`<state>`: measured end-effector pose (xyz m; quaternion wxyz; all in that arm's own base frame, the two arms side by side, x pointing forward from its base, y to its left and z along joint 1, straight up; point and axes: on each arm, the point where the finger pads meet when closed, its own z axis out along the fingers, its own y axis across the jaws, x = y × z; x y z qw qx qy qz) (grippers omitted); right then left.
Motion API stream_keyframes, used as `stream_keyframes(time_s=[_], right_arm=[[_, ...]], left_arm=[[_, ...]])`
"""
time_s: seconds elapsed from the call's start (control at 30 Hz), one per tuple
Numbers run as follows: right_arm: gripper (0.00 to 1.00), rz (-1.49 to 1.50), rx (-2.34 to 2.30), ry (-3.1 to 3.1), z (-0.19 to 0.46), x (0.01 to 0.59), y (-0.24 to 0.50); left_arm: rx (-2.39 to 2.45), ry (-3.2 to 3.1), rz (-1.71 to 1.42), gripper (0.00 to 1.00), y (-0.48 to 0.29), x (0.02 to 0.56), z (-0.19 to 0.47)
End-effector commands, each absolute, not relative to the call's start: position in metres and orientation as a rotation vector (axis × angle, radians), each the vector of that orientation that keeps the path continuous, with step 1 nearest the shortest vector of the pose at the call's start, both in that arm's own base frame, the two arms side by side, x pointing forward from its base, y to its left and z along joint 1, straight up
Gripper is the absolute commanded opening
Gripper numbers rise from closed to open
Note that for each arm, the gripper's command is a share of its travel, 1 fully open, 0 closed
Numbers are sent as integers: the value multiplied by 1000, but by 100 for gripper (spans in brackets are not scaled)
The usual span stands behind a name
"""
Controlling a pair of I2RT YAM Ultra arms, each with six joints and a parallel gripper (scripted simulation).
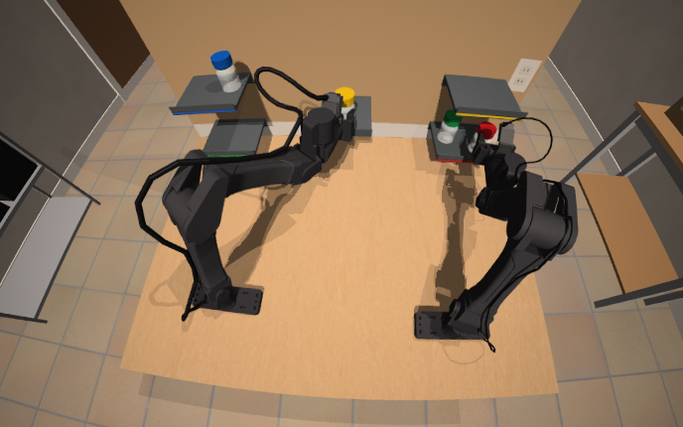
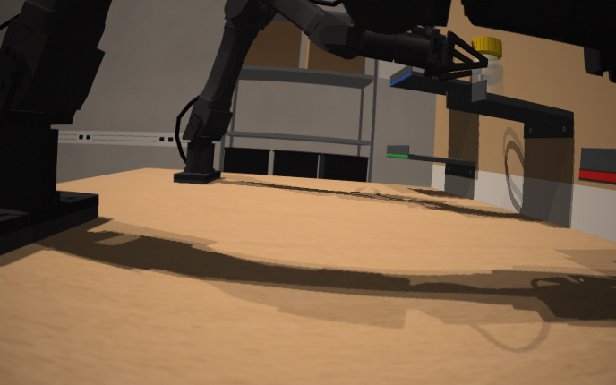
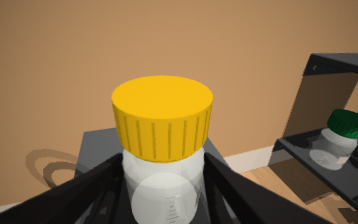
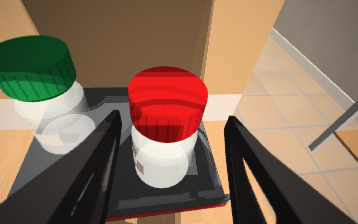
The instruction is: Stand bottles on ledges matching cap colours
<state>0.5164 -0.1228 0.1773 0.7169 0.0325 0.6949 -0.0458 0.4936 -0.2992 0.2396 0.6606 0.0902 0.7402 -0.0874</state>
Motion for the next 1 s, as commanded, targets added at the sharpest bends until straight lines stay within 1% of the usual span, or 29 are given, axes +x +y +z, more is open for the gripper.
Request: stream_keyframes(time_s=[0.0, 0.17, 0.27, 0.37, 0.4, 0.97], right_arm=[[70, -100, 62, 1490, 197, 492, -121], [70, -99, 62, 1492, 195, 446, -115], [70, -109, 53, 1495, 193, 441, -112], [70, -109, 52, 1510, 189, 444, -111], [70, -106, 47, 1511, 188, 445, -109], [70, -101, 51, 1511, 188, 445, -109]], left_arm=[[174, 1605, -225, 49, -298, 495, 265], [175, 1607, -224, 49, -298, 494, 264], [175, 1607, -224, 49, -298, 494, 263], [175, 1607, -225, 83, -298, 494, 263], [175, 1607, -225, 87, -298, 494, 263], [156, 1593, -248, 87, -293, 464, 270]])
